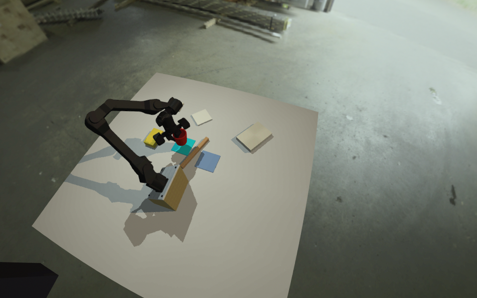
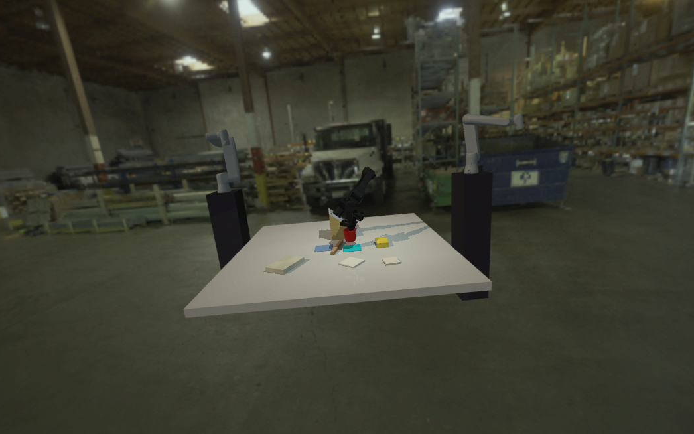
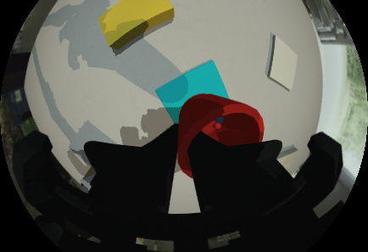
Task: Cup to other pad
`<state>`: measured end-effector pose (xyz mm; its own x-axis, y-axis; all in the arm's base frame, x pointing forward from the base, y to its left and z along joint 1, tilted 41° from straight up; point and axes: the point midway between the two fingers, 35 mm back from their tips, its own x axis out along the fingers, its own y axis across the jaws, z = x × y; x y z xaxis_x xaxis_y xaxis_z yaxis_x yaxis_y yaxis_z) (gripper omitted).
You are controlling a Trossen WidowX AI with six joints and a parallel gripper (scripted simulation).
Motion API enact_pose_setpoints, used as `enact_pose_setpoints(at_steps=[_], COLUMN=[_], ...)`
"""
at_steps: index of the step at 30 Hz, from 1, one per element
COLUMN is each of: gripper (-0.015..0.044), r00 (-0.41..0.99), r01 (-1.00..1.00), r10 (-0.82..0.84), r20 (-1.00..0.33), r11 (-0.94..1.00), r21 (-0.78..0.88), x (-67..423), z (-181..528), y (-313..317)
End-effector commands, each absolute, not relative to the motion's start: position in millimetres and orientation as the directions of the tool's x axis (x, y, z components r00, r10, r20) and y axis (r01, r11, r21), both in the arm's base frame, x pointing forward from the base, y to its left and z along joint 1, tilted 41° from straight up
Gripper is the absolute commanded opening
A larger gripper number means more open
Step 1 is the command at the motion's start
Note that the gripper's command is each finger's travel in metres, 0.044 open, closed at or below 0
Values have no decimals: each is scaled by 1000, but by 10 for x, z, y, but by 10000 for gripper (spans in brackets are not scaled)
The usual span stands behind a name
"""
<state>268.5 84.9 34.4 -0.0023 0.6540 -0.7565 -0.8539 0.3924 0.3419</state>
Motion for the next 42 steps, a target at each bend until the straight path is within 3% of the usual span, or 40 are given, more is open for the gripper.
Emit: enact_pose_setpoints(at_steps=[1,42], gripper=[0,0], r00=[4,9], r01=[-854,-858], r10=[657,655], r20=[-754,-755], r11=[395,393], r21=[340,330], x=[2697,2703], z=[375,87], y=[880,1154])
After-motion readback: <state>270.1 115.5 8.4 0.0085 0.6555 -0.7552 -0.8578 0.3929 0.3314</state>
